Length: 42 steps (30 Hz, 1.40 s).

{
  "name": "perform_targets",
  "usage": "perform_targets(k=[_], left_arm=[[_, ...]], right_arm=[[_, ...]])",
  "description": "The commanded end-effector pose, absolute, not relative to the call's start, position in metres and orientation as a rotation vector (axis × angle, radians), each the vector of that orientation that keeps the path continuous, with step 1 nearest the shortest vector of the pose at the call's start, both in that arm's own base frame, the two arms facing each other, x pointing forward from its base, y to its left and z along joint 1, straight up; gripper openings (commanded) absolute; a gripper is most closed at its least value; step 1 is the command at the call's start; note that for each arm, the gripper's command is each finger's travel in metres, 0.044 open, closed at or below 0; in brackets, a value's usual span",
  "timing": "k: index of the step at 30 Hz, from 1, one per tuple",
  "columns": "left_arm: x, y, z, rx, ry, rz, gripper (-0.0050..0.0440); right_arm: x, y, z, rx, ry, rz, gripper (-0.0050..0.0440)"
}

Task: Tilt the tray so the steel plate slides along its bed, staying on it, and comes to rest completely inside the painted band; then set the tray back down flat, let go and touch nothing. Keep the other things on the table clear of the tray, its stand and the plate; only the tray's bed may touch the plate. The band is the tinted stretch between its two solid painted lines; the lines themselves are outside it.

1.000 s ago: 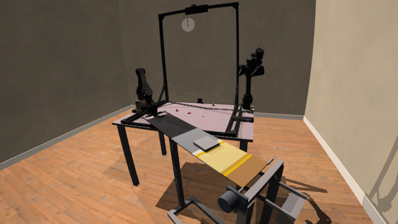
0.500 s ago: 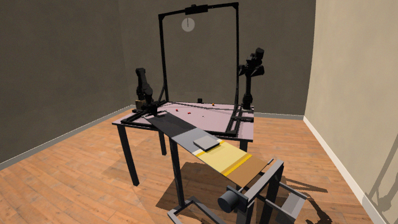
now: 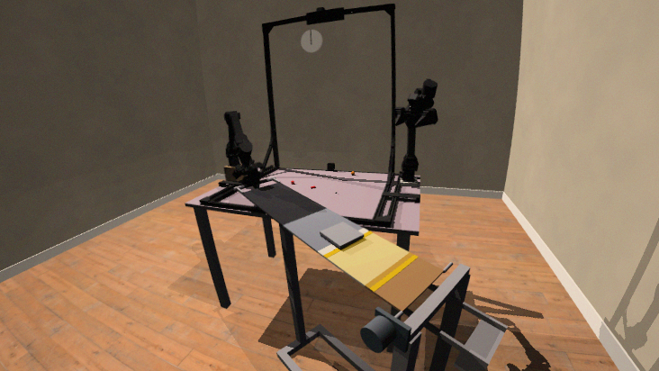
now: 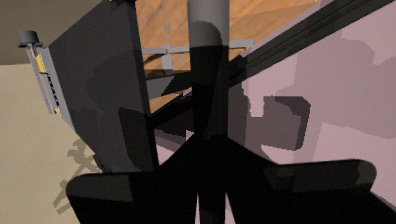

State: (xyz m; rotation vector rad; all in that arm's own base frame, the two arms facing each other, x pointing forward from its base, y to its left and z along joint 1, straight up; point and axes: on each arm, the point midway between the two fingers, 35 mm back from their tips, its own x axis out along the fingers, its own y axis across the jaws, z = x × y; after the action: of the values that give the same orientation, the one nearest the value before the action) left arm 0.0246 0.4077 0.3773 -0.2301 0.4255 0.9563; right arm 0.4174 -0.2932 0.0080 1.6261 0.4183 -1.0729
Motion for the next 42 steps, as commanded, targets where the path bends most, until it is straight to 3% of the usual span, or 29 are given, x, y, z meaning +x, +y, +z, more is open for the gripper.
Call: perform_targets(k=[1, 42], left_arm=[[0.025, 0.408, 0.378, -0.225, 0.426, 0.955, 0.044], [0.025, 0.408, 0.378, -0.225, 0.426, 0.955, 0.044]], right_arm=[[0.42, -0.295, 0.03, 1.627, 0.386, -1.045, 0.0], [0.424, -0.296, 0.059, 1.628, 0.358, -1.02, 0.0]])
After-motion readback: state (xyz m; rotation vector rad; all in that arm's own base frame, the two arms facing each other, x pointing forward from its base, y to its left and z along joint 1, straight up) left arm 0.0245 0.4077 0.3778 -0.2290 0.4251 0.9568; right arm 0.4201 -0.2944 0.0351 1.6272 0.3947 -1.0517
